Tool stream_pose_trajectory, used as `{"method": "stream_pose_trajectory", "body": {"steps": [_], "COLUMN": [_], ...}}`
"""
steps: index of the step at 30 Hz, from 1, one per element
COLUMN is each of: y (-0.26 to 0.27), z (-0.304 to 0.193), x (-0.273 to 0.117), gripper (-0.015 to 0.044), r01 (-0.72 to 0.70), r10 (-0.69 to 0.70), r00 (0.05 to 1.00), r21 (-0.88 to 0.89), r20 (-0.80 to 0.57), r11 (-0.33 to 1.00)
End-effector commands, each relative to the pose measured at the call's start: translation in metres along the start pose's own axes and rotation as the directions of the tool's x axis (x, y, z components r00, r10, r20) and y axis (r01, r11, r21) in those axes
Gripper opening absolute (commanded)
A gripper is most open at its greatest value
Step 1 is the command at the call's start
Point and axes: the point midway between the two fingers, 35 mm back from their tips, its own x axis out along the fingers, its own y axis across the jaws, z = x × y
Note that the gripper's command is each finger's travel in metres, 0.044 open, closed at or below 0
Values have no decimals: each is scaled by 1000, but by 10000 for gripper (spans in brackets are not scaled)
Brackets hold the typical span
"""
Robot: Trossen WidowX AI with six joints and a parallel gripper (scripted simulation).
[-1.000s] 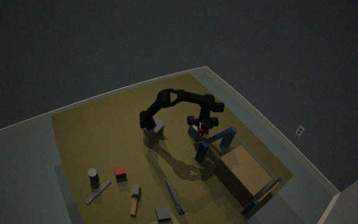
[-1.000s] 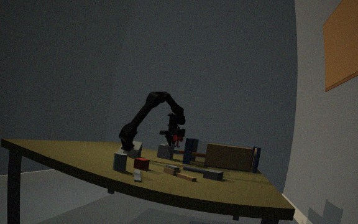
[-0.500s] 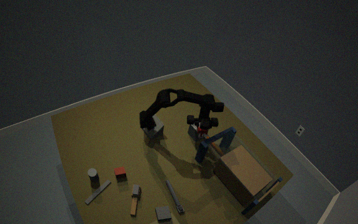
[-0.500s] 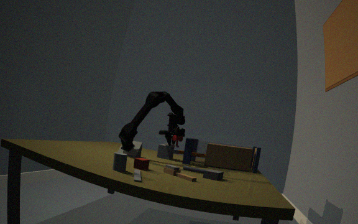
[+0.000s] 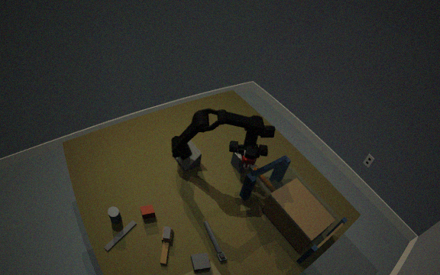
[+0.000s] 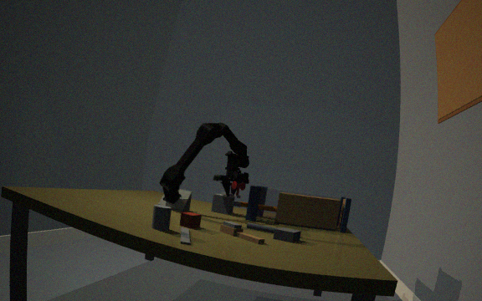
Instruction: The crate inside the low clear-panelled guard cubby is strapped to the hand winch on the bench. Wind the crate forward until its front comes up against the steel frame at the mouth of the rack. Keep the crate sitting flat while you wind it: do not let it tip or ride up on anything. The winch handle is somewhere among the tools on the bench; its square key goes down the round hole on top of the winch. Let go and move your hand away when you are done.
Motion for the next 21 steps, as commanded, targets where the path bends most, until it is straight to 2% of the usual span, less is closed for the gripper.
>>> {"method": "stream_pose_trajectory", "body": {"steps": [1,21], "y": [1,-3], "z": [0,0], "x": [4,4], "gripper": [0,0], "r01": [6,13], "r10": [-6,-12], "r00": [1000,1000], "r21": [-10,63], "r20": [-5,-5], "r11": [1000,998]}}
